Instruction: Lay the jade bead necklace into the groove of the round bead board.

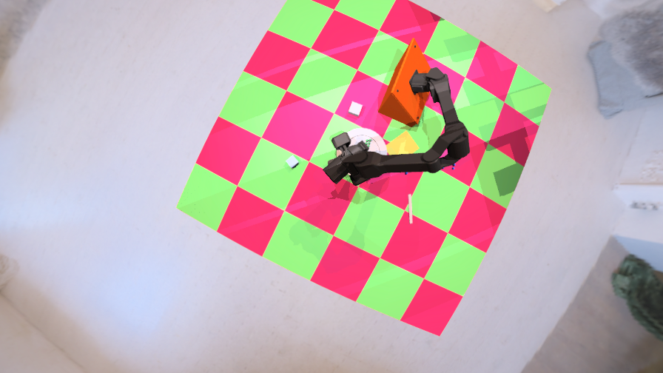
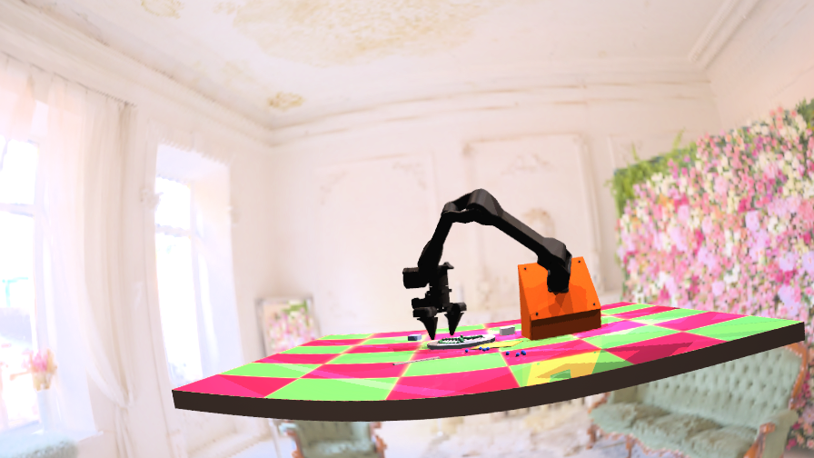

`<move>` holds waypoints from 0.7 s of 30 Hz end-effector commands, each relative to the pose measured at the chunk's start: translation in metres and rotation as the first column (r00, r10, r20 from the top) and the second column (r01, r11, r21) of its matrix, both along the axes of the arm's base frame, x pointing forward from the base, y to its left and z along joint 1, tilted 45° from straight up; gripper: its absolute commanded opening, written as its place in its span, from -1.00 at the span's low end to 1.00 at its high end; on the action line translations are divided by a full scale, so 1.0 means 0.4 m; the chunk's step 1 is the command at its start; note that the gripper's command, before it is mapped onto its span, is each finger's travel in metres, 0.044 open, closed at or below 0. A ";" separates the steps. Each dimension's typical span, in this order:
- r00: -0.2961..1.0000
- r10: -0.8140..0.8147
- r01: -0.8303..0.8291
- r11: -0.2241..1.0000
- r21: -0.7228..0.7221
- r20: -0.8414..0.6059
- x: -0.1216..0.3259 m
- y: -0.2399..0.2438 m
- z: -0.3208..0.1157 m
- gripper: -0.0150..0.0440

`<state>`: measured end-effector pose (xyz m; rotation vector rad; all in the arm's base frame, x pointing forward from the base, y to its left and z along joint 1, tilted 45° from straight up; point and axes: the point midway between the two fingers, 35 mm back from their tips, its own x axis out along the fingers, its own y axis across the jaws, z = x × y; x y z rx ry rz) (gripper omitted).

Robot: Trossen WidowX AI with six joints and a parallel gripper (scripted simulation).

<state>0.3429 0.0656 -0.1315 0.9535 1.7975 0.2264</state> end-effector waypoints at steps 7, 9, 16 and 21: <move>1.000 0.005 -0.005 1.000 -0.004 0.002 0.000 -0.002 0.002 1.00; 1.000 0.005 -0.005 1.000 -0.004 0.002 0.000 -0.002 0.002 1.00; 1.000 -0.002 0.002 1.000 -0.005 -0.005 -0.001 -0.001 0.004 0.91; 0.964 -0.193 0.185 0.981 -0.061 -0.185 -0.039 0.021 0.076 0.47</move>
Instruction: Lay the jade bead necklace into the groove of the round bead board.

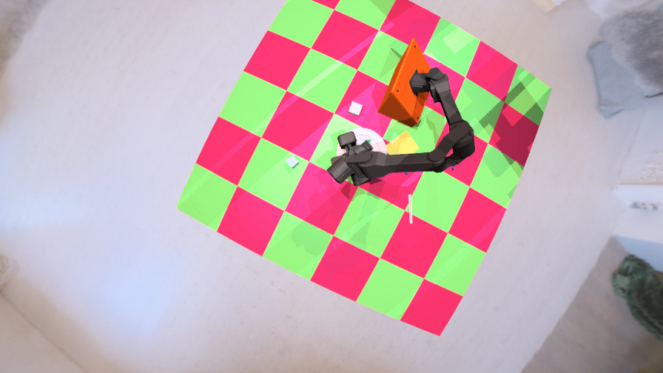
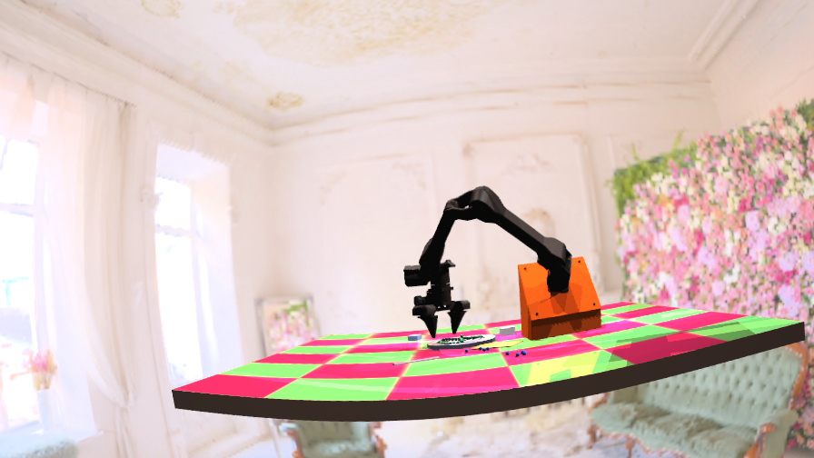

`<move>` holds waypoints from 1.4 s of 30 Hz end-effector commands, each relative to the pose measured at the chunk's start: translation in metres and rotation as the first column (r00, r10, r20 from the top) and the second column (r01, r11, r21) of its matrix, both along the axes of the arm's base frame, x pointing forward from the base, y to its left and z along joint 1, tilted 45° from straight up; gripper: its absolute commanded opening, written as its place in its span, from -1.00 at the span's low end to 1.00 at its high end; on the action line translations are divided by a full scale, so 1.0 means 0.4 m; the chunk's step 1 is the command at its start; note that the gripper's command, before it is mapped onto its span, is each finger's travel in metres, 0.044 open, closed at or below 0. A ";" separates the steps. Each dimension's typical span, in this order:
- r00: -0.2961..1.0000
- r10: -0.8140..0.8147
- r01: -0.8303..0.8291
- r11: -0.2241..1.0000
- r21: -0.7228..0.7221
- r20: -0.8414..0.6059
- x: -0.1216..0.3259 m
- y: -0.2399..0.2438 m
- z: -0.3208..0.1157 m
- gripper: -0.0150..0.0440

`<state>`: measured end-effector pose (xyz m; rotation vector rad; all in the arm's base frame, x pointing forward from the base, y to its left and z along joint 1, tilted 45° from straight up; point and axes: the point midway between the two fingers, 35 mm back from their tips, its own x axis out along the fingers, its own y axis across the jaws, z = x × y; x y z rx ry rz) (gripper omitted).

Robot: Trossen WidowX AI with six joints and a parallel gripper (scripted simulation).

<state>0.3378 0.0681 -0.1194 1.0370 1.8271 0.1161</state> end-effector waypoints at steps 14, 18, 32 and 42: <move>0.741 -0.502 0.448 0.864 -0.227 -0.447 -0.138 0.061 0.179 -0.08; 0.741 -0.502 0.448 0.864 -0.227 -0.447 -0.138 0.061 0.179 -0.08; 0.749 -0.500 0.448 0.866 -0.223 -0.434 -0.133 0.079 0.162 -0.08; 0.745 -0.501 0.449 0.865 -0.225 -0.441 -0.142 0.105 0.135 -0.08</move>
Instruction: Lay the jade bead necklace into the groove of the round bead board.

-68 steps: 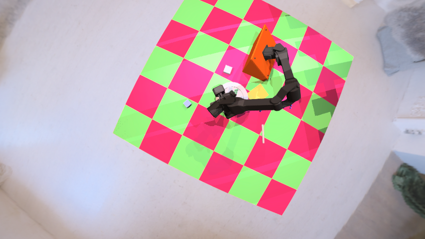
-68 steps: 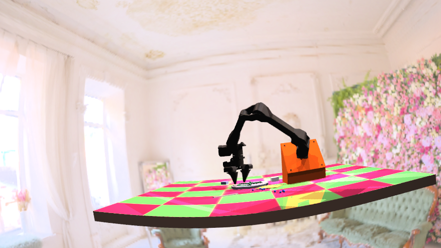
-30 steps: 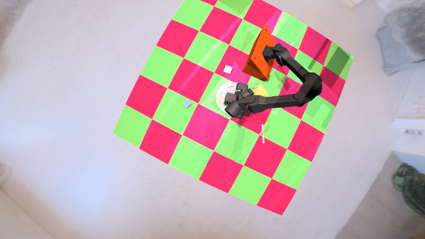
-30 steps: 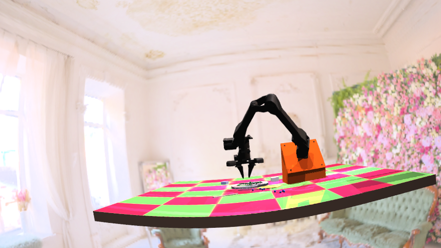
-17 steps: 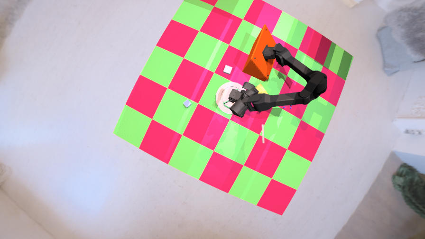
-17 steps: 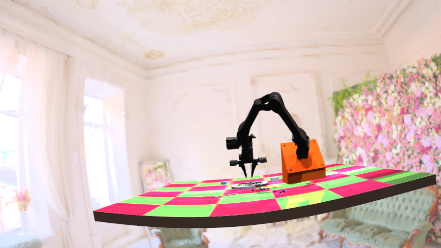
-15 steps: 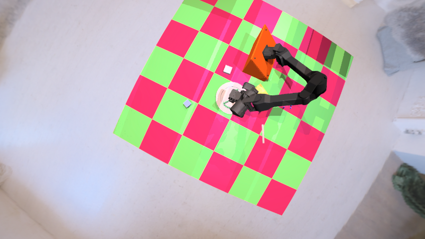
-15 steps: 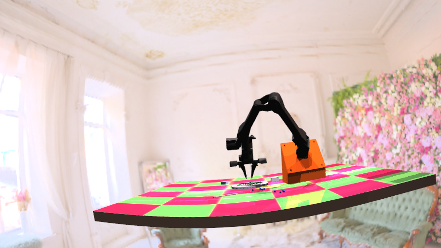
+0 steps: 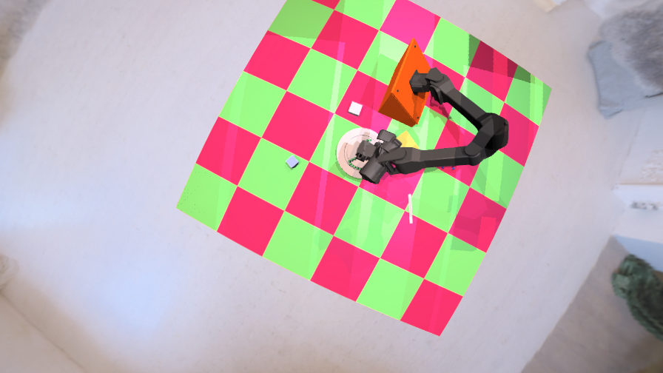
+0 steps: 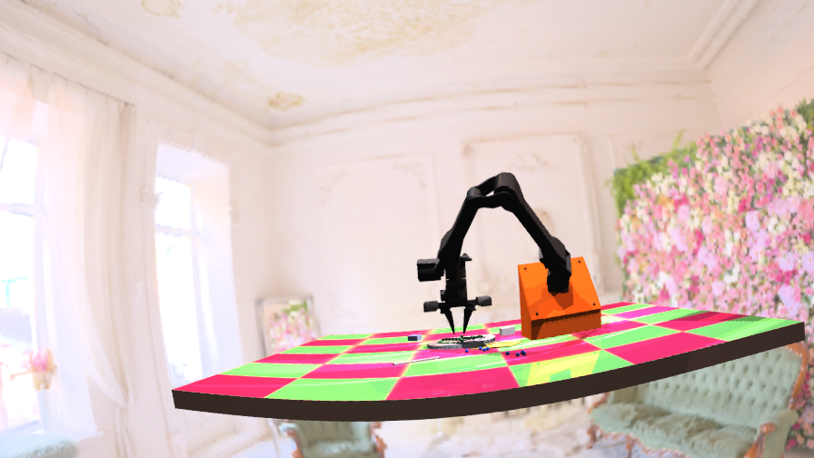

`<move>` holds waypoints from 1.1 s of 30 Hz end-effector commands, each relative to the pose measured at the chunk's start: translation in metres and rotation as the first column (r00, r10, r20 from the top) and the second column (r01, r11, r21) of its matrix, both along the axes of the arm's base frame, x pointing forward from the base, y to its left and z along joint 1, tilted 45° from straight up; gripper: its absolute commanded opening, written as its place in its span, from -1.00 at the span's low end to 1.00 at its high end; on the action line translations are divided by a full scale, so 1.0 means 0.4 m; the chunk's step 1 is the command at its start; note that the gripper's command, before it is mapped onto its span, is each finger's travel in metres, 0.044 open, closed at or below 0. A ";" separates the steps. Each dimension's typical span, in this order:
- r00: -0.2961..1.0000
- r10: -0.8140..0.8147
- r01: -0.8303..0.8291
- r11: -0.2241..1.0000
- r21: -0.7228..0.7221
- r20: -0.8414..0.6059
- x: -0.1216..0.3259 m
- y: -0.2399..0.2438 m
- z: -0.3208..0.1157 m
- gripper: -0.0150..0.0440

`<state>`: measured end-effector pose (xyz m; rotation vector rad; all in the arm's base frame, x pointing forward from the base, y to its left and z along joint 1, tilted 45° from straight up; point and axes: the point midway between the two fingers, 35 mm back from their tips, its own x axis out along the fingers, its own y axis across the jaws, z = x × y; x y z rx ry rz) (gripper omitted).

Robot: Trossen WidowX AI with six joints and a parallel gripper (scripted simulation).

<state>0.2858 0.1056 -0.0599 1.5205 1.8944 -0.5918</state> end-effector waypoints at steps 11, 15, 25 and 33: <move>1.000 -0.005 0.005 1.000 0.007 -0.024 -0.024 0.037 -0.040 -0.08; 1.000 -0.005 0.005 1.000 0.007 -0.024 -0.024 0.037 -0.040 -0.08; 1.000 -0.001 0.001 1.000 0.003 -0.015 -0.018 0.034 -0.036 -0.49; 1.000 -0.001 0.001 1.000 0.003 -0.015 -0.018 0.034 -0.036 -0.49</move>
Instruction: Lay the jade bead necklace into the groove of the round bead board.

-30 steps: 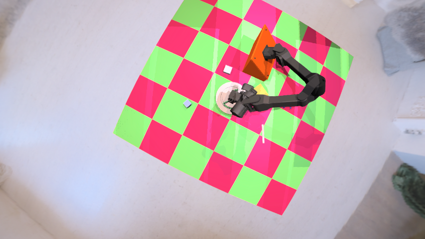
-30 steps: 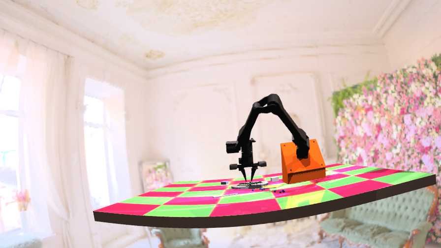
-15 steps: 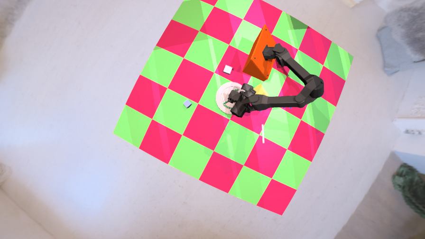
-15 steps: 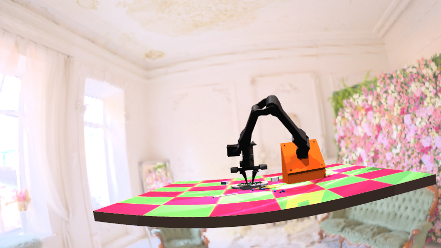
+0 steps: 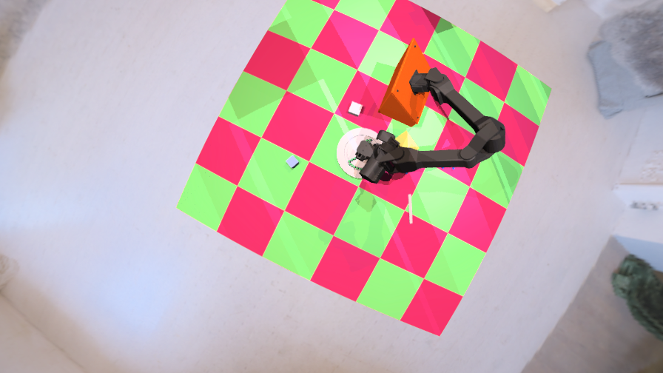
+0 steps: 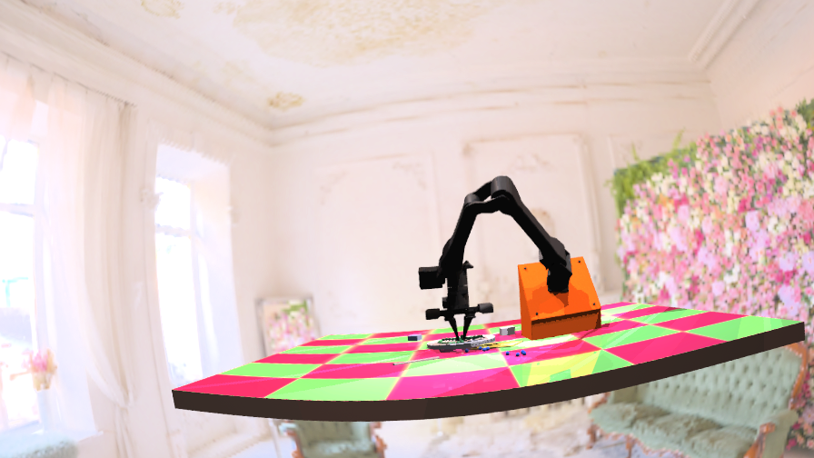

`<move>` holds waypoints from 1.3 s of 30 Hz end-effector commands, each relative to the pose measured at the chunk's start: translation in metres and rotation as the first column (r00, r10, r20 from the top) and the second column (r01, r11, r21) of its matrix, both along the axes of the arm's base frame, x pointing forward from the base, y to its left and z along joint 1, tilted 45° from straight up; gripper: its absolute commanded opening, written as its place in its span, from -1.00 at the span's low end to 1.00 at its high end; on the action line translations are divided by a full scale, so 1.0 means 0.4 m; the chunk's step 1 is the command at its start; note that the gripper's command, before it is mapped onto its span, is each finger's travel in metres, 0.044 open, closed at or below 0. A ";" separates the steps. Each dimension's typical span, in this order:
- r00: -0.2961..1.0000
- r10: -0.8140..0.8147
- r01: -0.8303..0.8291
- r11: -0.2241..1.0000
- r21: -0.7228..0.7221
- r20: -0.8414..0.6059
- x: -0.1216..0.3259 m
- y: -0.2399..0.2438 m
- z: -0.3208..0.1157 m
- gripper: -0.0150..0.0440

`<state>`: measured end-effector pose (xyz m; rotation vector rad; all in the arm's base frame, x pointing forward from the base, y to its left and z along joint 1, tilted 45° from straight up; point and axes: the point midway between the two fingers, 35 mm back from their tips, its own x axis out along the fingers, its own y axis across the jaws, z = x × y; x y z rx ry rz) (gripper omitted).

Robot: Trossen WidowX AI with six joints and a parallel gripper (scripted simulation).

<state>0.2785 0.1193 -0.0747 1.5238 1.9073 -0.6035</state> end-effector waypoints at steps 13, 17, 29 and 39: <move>1.000 0.000 0.000 1.000 0.000 0.001 0.001 0.000 0.001 -0.49; 1.000 0.000 0.000 1.000 0.000 0.001 0.001 0.000 0.001 -0.49; 1.000 -0.003 0.004 1.000 0.004 -0.008 -0.003 -0.011 0.011 -0.49; 1.000 -0.003 0.003 1.000 0.004 -0.009 -0.037 0.004 0.033 -0.49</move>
